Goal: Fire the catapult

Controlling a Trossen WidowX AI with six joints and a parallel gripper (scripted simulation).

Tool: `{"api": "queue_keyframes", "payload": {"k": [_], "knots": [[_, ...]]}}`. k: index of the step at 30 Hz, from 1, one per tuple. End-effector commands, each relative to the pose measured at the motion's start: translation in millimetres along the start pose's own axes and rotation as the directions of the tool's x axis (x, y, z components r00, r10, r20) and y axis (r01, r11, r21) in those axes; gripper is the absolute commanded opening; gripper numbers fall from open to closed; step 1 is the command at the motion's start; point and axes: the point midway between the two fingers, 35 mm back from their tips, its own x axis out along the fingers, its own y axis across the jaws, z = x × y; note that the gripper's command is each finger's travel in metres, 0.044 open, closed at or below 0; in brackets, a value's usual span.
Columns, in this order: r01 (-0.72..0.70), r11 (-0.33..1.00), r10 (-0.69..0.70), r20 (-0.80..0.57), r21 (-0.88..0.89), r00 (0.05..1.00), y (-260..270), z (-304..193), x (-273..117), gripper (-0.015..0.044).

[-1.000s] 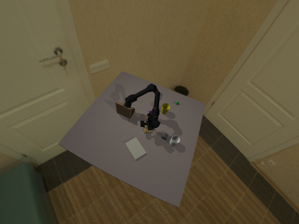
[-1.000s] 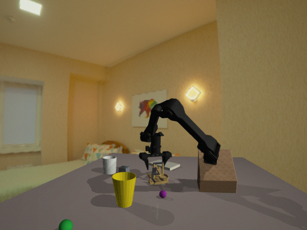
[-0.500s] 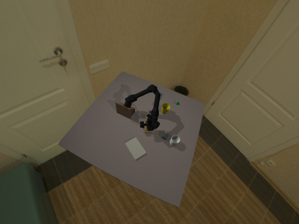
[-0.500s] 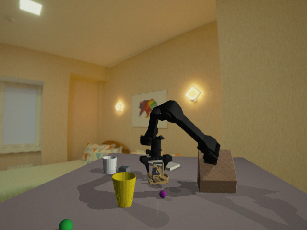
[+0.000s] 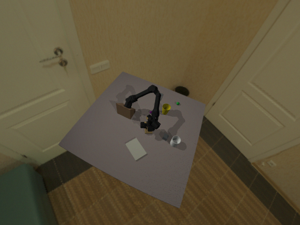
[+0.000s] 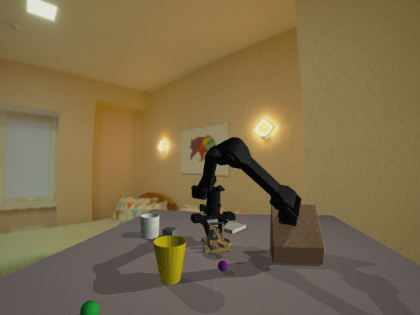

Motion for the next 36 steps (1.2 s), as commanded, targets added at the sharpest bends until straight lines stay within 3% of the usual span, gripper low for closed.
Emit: {"api": "queue_keyframes", "payload": {"k": [1,6,11,21,36], "knots": [[-0.002,1.0,0.002,0.0,-0.003,1.0,1,0,0,0.0111],[0.001,1.0,-0.001,0.003,0.0,1.0,0,1,-48,0.0],[0.001,1.0,-0.001,0.002,-0.023,1.0,0,1,-50,0.0],[0.0,0.938,0.0,0.0,-0.346,1.0,1,1,-50,0.0],[-0.004,0.654,0.002,-0.004,-0.757,1.0,15,-3,-48,0.0]]}}
